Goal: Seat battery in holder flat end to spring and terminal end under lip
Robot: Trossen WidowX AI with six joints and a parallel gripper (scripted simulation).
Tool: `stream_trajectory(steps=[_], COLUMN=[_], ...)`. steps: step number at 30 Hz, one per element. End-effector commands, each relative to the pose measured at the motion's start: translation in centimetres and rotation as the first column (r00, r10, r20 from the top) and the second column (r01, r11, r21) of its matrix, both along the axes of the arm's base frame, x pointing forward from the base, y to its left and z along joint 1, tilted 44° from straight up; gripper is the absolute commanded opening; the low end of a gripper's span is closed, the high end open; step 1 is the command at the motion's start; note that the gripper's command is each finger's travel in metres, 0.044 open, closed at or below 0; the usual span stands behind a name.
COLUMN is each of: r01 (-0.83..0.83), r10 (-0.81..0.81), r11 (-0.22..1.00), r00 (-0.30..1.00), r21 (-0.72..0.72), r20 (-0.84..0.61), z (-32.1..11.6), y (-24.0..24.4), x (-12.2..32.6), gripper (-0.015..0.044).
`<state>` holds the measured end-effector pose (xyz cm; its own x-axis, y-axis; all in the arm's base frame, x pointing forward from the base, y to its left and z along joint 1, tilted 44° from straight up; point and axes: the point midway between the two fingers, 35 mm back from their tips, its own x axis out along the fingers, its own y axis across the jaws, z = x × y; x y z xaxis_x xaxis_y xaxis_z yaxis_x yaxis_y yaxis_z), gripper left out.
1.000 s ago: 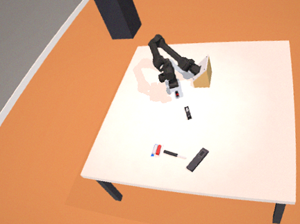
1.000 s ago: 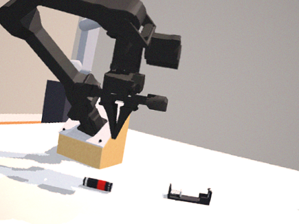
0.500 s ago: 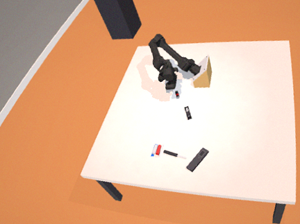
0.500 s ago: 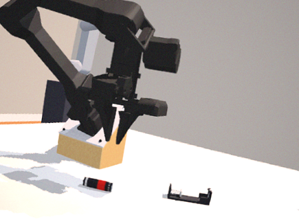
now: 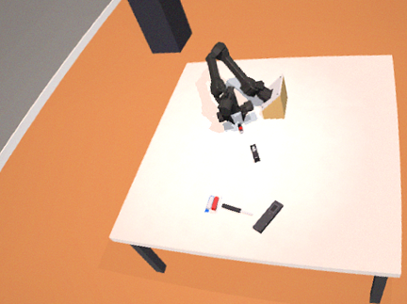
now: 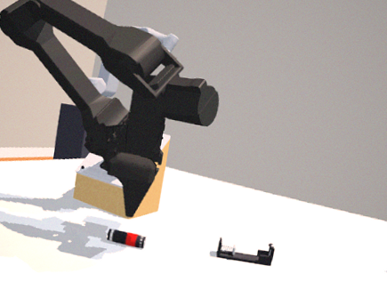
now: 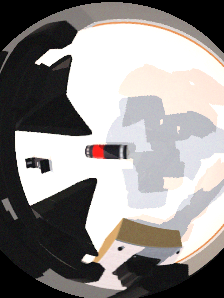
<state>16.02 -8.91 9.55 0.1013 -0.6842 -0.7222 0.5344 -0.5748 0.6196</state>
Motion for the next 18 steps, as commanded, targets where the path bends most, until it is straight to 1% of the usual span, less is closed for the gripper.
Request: stream_trajectory(steps=[1,18], r01=[0.059,0.06], r10=[-0.059,-0.06], r11=[0.998,0.998], r00=[0.996,0.996], r21=[0.006,0.01], r20=[0.069,0.068], z=[-0.1,-1.5], y=[-0.3,-1.4], x=[-0.1,0.2], gripper=[0.0225,0.0225])
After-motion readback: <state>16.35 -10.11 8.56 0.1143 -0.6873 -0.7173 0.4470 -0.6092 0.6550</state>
